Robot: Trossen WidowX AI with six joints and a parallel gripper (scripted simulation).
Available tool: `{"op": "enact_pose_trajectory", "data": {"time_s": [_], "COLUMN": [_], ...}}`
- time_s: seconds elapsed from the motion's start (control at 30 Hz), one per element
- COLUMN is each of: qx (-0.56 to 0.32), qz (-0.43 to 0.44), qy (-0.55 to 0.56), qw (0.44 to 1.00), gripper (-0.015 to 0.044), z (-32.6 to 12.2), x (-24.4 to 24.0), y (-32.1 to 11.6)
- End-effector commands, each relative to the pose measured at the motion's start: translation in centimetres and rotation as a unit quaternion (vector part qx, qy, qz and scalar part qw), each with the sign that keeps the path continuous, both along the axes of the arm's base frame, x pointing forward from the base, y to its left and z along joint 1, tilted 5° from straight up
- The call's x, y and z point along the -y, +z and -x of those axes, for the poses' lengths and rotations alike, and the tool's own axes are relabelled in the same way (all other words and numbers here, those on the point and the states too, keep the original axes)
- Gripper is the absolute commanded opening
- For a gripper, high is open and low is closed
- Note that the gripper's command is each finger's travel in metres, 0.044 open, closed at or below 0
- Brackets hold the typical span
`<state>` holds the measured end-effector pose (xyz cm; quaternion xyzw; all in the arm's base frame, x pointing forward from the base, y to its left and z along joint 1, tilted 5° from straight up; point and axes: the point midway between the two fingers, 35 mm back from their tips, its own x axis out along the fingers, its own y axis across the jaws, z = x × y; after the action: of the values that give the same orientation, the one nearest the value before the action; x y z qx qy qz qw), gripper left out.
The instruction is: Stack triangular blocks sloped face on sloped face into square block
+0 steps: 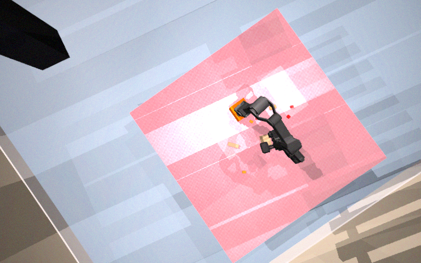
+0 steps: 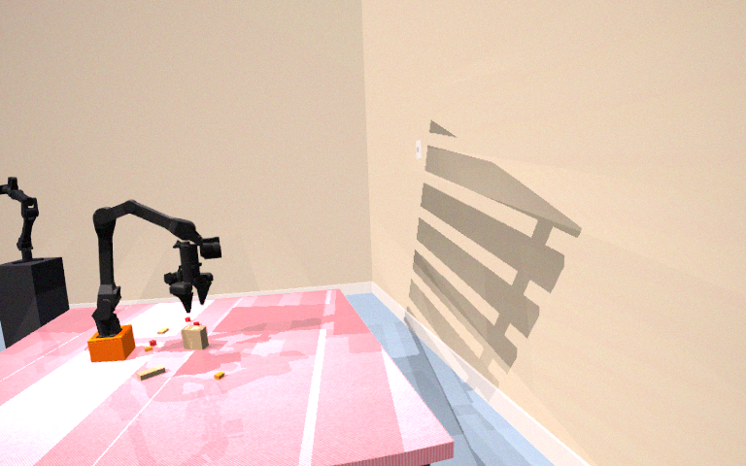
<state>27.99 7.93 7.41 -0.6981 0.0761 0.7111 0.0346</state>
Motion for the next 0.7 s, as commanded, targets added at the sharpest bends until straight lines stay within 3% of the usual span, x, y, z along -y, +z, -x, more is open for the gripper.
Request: {"op": "enact_pose_trajectory", "data": {"time_s": [0.0, 0.67], "qx": [0.001, 0.011], "qz": [-0.001, -0.003], "qy": [-0.001, 0.000], "qw": [1.000, 1.000], "gripper": [0.0440, 0.0440], "z": [0.36, -0.12], "x": [-0.02, -0.11], "y": [2.00, 1.61]}}
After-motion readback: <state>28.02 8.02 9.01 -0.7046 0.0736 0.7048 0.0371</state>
